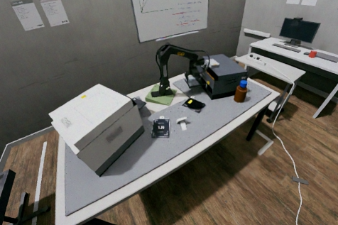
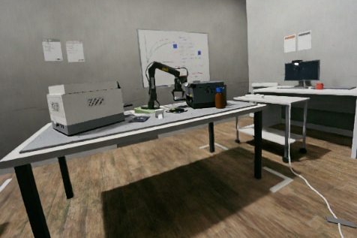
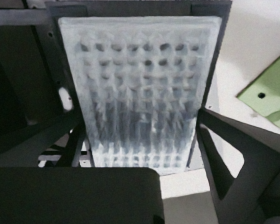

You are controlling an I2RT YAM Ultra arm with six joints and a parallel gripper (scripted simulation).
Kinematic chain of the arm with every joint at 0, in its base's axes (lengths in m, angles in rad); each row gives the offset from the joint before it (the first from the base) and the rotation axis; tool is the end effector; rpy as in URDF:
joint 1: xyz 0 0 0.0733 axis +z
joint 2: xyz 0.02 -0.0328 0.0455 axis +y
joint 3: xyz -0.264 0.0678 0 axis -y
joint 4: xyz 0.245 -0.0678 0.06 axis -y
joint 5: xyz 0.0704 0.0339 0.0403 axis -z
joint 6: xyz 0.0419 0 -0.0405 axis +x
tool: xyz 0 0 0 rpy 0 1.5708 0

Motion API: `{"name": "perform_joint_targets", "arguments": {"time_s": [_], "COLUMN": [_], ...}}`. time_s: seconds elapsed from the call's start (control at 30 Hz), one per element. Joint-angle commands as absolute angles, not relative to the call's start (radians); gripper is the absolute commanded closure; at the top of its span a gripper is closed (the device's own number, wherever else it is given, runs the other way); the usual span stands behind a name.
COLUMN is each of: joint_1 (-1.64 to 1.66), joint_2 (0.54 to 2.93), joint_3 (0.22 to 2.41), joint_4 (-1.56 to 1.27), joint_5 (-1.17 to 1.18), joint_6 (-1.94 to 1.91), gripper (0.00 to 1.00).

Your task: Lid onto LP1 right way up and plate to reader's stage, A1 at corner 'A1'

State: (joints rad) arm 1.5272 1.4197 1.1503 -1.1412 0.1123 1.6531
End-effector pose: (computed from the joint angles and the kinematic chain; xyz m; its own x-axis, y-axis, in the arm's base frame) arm 0.0145 0.2497 0.2618 -0.9851 0.1420 -0.0971 0.1244 0.9779 0.1681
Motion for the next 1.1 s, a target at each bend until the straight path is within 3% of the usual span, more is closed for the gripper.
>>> {"name": "perform_joint_targets", "arguments": {"time_s": [0.0, 1.07], "joint_1": [1.52, 1.538], "joint_2": [1.417, 1.389], "joint_3": [1.152, 1.202], "joint_4": [-1.141, -1.183], "joint_5": [0.125, 0.125], "joint_6": [1.644, 1.662], "gripper": [0.14, 0.14]}}
